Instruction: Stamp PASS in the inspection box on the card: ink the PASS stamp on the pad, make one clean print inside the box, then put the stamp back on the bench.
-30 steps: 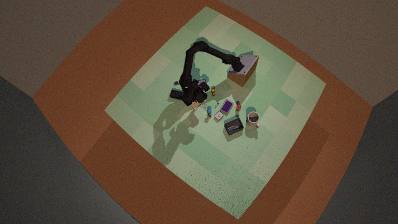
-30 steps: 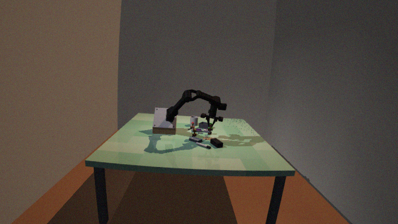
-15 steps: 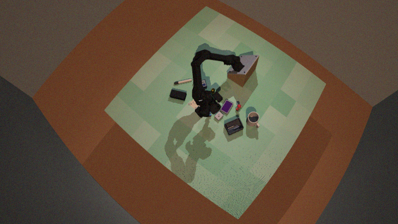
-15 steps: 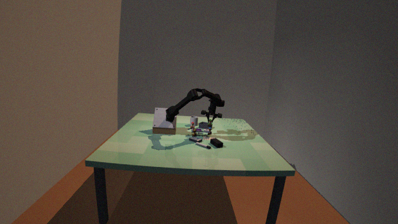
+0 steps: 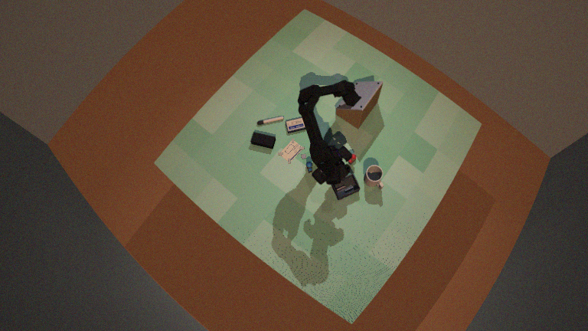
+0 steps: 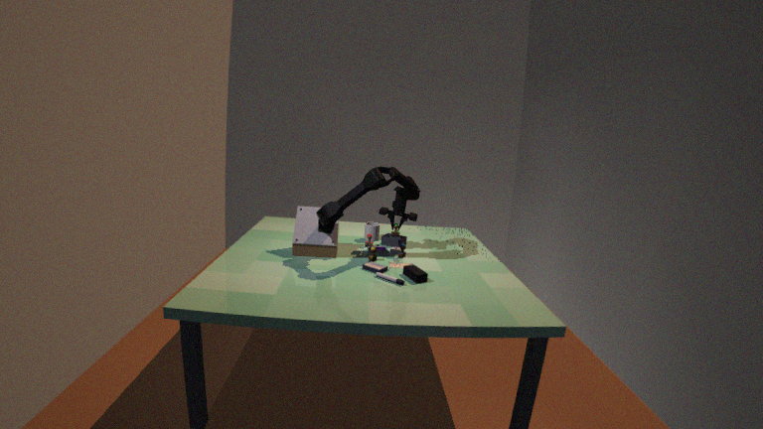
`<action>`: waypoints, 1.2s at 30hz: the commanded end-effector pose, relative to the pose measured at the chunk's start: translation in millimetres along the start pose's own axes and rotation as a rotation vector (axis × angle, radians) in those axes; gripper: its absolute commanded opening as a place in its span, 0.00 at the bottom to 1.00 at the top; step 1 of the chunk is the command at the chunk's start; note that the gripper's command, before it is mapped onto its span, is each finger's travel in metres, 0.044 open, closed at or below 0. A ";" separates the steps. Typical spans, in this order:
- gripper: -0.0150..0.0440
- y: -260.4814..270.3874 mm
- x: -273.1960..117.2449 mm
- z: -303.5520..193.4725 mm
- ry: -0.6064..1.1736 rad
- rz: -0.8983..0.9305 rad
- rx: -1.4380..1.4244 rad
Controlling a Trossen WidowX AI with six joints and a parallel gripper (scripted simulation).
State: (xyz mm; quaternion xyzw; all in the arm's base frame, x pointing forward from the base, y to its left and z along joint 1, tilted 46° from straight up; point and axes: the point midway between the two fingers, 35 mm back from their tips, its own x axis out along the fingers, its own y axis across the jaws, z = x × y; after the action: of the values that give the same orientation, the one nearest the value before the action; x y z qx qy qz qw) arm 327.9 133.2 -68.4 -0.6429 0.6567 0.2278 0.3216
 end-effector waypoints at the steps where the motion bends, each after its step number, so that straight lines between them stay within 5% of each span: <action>1: 0.25 4.9 1.3 10.5 -0.002 0.001 0.011; 36: 0.25 -1.3 54.7 10.5 -0.001 0.000 0.011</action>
State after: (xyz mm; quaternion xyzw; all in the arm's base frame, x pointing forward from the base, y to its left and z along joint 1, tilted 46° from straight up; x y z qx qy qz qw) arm 332.7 108.7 -109.8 -0.6401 0.6567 0.2253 0.3290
